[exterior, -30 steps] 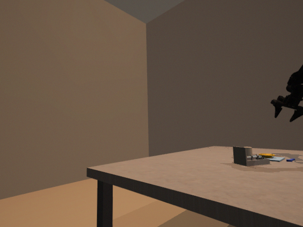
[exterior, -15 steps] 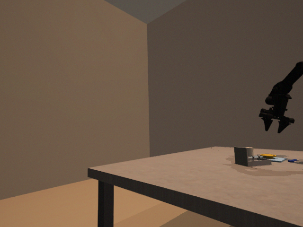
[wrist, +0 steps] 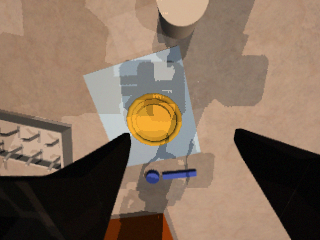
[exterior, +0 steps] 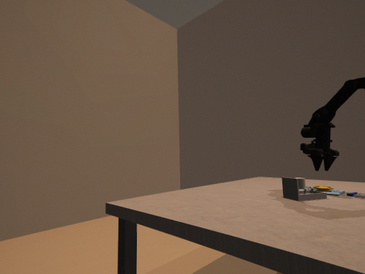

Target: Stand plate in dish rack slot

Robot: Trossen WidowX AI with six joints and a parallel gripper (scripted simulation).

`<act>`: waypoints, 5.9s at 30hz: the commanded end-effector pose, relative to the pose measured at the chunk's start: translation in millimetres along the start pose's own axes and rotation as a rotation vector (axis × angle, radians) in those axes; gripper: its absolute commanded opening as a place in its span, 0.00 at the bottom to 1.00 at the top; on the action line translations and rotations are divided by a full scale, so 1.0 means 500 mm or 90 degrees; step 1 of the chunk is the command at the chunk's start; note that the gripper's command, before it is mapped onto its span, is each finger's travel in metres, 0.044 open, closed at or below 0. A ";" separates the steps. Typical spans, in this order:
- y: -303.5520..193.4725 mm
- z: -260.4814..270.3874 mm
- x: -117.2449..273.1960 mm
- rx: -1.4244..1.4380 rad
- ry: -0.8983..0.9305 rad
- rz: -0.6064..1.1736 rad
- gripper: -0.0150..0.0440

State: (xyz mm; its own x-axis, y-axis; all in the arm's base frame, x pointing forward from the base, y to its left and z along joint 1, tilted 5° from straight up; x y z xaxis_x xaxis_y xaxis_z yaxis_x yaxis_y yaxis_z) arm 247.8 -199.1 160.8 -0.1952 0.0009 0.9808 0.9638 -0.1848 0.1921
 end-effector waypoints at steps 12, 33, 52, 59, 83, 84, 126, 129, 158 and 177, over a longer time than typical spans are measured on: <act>0.009 0.065 -0.059 0.117 -0.006 0.060 0.93; 0.002 0.065 -0.126 0.120 -0.006 0.060 0.93; -0.007 0.066 -0.169 0.117 -0.005 0.061 0.93; -0.007 0.066 -0.169 0.117 -0.005 0.061 0.89; 0.036 0.057 -0.022 0.117 -0.006 0.060 0.25; 0.037 0.057 -0.012 0.117 -0.006 0.060 0.25; -0.013 0.321 0.174 -0.150 -0.011 0.059 0.25; -0.013 0.321 0.174 -0.150 -0.011 0.059 0.25; 0.081 0.274 -0.052 0.022 0.282 -0.176 0.25; 0.062 0.235 -0.150 0.201 0.407 -0.402 0.25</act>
State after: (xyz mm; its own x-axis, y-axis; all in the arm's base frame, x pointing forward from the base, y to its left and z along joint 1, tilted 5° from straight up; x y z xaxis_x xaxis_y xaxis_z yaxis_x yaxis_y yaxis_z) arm 317.5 -87.5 106.3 -0.6594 -0.5198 0.5431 0.6687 -0.0755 0.7397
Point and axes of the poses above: the point midway between the two fingers, 35 mm back from their tips, its own x axis back along the fingers, its own z axis across the jaws, y = z × x, the point moved 8 cm from there along x, back along the fingers, and after that the axes turned 12 degrees about x, right-handed, at the moved point
